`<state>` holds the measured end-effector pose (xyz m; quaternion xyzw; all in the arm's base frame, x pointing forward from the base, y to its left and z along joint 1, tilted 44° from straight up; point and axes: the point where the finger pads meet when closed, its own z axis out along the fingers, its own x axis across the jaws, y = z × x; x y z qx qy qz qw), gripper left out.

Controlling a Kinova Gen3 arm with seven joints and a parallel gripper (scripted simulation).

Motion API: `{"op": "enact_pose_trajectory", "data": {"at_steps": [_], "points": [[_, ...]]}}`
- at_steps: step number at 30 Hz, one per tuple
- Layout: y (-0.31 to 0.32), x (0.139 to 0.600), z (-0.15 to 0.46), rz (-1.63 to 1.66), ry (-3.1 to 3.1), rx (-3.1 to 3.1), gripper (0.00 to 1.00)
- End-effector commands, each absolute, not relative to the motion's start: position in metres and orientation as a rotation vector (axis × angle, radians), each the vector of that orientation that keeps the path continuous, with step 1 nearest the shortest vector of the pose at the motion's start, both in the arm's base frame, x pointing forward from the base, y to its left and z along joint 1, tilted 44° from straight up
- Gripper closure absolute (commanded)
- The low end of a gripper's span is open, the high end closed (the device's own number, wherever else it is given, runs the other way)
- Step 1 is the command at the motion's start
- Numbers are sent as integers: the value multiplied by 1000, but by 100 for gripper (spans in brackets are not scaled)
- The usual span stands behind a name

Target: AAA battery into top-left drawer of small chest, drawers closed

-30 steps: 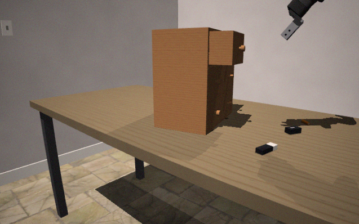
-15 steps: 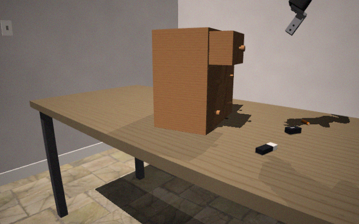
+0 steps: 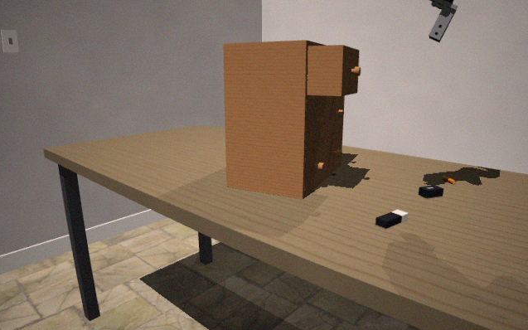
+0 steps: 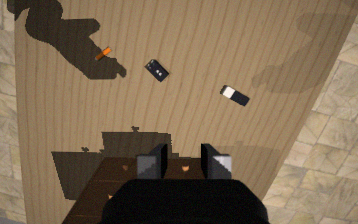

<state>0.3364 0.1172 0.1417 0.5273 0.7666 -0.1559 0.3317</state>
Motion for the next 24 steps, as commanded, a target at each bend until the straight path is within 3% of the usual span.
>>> {"op": "enact_pose_trajectory", "data": {"at_steps": [1,24], "points": [[123,339,144,-431,2000,1410,33],[141,321,169,-698,1999,1557,33]]}}
